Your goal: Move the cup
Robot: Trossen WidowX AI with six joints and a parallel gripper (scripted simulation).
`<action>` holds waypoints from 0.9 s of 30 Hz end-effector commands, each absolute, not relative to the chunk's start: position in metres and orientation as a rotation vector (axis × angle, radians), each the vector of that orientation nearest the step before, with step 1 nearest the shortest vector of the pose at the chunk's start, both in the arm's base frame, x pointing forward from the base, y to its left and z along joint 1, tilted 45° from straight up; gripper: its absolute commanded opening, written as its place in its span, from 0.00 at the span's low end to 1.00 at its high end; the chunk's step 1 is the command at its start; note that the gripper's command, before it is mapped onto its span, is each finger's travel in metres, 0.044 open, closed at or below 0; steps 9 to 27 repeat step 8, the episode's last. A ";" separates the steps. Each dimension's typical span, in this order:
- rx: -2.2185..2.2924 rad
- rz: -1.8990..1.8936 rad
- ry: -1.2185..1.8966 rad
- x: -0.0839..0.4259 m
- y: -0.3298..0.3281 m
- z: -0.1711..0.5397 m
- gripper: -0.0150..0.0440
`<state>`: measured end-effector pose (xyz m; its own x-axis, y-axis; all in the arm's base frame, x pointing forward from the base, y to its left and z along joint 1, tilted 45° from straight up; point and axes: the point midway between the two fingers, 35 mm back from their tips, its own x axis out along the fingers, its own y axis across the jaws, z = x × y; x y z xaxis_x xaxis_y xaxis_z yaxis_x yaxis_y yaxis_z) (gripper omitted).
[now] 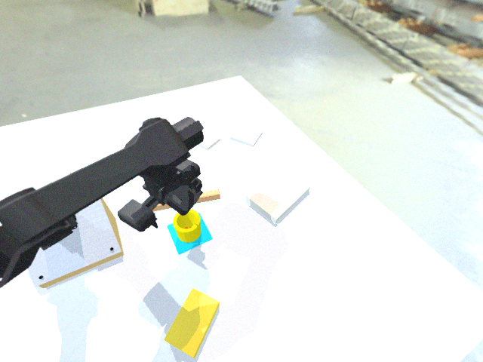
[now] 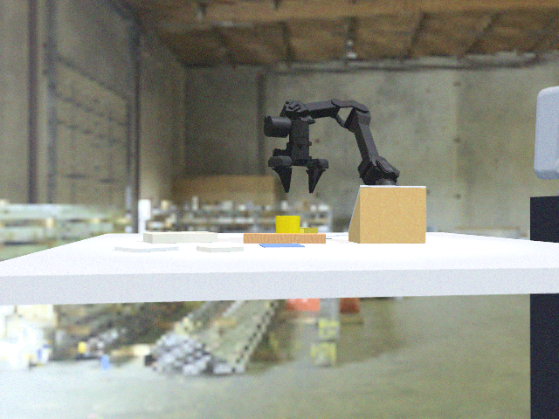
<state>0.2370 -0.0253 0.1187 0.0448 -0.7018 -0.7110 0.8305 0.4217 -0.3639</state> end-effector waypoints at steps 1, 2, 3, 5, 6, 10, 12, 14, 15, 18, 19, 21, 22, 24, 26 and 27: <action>0.172 -1.176 0.968 0.237 -0.017 0.128 1.00; 0.172 -1.176 0.967 0.236 -0.016 0.128 1.00; 0.172 -1.176 0.967 0.236 -0.016 0.129 1.00; 0.162 -1.176 0.971 0.235 -0.018 0.125 1.00; 0.162 -1.176 0.971 0.235 -0.018 0.125 1.00; 0.162 -1.176 0.971 0.235 -0.018 0.125 1.00; 0.162 -1.176 0.971 0.235 -0.018 0.125 1.00; 0.162 -1.176 0.971 0.235 -0.018 0.125 1.00; 0.162 -1.176 0.971 0.235 -0.018 0.125 1.00; 0.162 -1.176 0.971 0.235 -0.018 0.125 1.00; 0.162 -1.176 0.971 0.235 -0.018 0.125 1.00; 0.162 -1.176 0.971 0.235 -0.018 0.125 1.00; 0.162 -1.176 0.971 0.235 -0.018 0.125 1.00; 0.162 -1.176 0.971 0.235 -0.018 0.125 1.00; 0.162 -1.176 0.971 0.235 -0.018 0.125 1.00; 0.162 -1.176 0.971 0.235 -0.018 0.125 1.00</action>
